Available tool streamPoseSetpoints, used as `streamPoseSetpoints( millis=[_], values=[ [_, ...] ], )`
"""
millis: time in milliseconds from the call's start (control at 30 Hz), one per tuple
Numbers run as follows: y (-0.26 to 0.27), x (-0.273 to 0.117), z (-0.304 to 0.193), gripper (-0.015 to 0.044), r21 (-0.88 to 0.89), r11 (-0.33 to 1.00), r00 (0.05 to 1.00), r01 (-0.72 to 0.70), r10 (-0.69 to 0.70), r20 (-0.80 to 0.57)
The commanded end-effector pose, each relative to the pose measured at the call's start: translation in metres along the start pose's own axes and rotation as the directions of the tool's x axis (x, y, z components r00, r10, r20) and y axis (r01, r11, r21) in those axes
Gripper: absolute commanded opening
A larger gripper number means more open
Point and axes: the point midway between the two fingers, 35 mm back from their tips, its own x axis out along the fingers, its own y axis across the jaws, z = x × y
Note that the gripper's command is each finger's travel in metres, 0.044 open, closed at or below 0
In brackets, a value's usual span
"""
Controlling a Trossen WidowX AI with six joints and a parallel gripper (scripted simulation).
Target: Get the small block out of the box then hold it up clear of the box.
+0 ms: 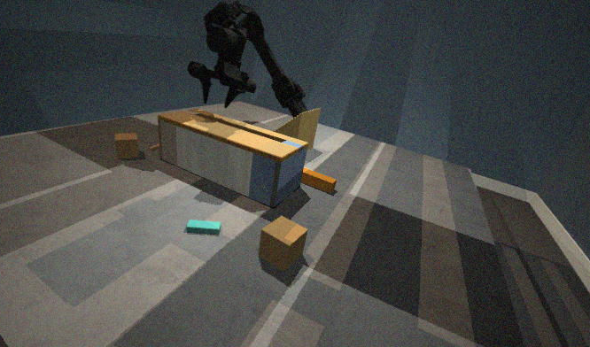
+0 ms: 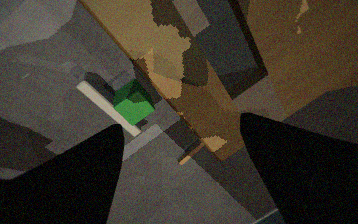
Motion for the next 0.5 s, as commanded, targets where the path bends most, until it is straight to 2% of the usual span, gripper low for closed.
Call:
streamPoseSetpoints(
  millis=[0, 100, 200, 300, 467],
  values=[
    [0.005, 0.002, -0.011, 0.0285, 0.608, 0.792, 0.997, -0.059, 0.016, 0.076],
    [0.007, 0.004, -0.018, 0.0285, 0.846, 0.522, 0.993, -0.106, 0.018, 0.113],
    [0.008, 0.005, -0.024, 0.0285, 0.971, 0.184, 0.989, -0.150, 0.014, 0.150],
    [0.010, 0.005, -0.030, 0.0285, 0.980, -0.078, 0.983, -0.184, 0.006, 0.185],
    [0.011, 0.006, -0.035, 0.0285, 0.898, -0.391, 0.976, -0.202, -0.006, 0.217]
  ],
)
